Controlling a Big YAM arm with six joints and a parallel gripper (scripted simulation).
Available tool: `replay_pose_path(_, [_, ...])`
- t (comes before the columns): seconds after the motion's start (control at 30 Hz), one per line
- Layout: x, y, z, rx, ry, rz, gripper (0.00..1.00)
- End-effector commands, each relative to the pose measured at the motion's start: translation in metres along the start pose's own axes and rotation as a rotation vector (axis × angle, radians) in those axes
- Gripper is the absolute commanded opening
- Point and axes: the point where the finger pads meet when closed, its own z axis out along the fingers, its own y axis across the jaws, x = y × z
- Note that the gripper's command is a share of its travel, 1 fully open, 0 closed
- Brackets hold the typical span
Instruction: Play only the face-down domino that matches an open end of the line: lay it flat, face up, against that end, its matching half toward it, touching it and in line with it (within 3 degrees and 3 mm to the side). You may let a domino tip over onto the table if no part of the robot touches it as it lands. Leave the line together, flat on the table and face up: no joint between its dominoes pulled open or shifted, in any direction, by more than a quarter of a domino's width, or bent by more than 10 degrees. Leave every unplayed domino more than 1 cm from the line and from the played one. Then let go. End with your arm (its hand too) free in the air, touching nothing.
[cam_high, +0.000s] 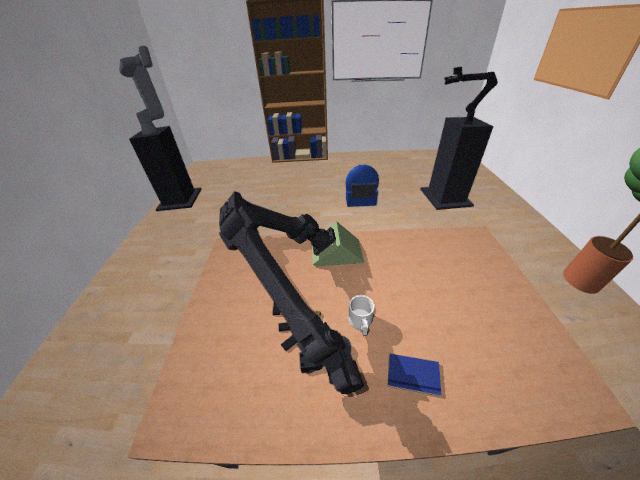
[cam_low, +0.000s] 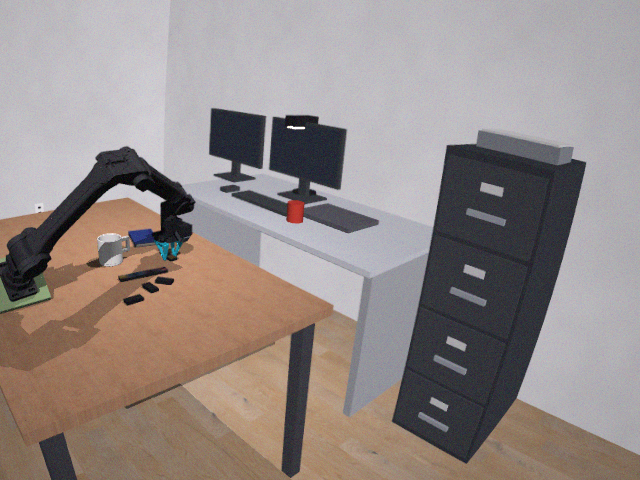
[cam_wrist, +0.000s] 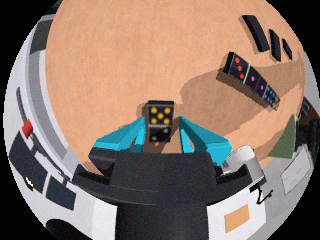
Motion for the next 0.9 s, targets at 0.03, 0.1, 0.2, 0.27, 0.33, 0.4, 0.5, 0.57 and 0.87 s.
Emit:
replay_pose_path(0.03, [0.012, 0.004, -0.017, -0.028, -0.005, -0.015, 0.44])
replay_pose_path(0.1, [0.012, 0.004, -0.017, -0.028, -0.005, -0.015, 0.44])
replay_pose_path(0.2, [0.004, 0.003, -0.009, -0.016, -0.001, -0.003, 0.44])
replay_pose_path(0.27, [0.006, 0.004, -0.011, -0.020, -0.002, -0.006, 0.44])
replay_pose_path(0.33, [0.009, 0.004, -0.014, -0.024, -0.003, -0.009, 0.44])
replay_pose_path(0.4, [0.011, 0.005, -0.017, -0.028, -0.004, -0.012, 0.44])
replay_pose_path(0.5, [0.013, 0.005, -0.018, -0.030, -0.005, -0.014, 0.44])
replay_pose_path(0.57, [0.013, 0.005, -0.018, -0.030, -0.005, -0.014, 0.44])
replay_pose_path(0.87, [0.008, 0.005, -0.013, -0.024, -0.002, -0.007, 0.44])
